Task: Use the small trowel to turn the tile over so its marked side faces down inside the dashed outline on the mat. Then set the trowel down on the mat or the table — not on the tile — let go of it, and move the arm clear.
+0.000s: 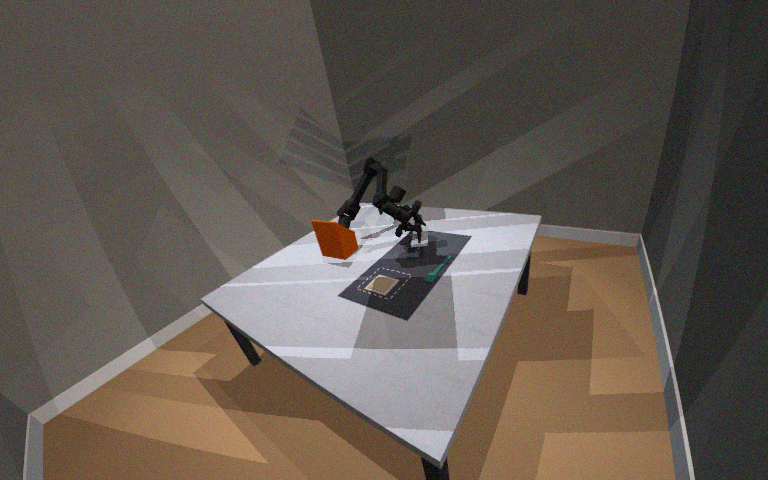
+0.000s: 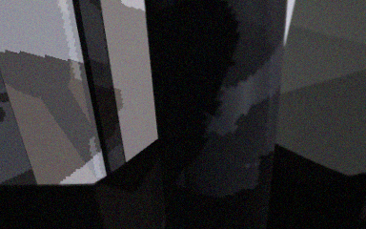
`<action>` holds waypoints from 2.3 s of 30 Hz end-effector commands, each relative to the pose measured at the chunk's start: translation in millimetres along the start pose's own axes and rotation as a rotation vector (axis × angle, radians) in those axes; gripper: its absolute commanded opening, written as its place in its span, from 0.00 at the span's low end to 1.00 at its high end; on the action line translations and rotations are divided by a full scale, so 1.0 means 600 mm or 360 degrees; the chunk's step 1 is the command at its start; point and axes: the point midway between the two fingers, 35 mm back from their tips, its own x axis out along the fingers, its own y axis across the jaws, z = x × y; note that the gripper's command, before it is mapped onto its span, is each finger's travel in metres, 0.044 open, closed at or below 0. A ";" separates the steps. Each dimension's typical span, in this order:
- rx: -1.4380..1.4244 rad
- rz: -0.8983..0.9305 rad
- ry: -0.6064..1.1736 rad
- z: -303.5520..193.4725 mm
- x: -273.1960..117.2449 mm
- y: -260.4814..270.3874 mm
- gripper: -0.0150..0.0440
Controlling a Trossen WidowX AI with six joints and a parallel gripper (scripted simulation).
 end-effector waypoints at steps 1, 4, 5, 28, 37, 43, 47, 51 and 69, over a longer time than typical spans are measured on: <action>-0.0130 -0.0015 -0.0139 0.025 0.018 -0.014 0.25; -0.0234 -0.0015 -0.0265 0.051 0.034 -0.018 0.25; -0.0269 -0.0015 -0.0307 0.060 0.039 -0.019 0.25; -0.0889 0.0011 -0.1034 0.210 0.097 0.008 0.25; -0.0888 0.0009 -0.1035 0.209 0.113 0.023 0.25; -0.0887 0.0007 -0.1035 0.208 0.125 0.034 0.25; -0.0887 0.0007 -0.1036 0.208 0.132 0.042 0.25; -0.0887 0.0006 -0.1036 0.207 0.139 0.049 0.25; -0.0887 0.0006 -0.1036 0.207 0.139 0.049 0.76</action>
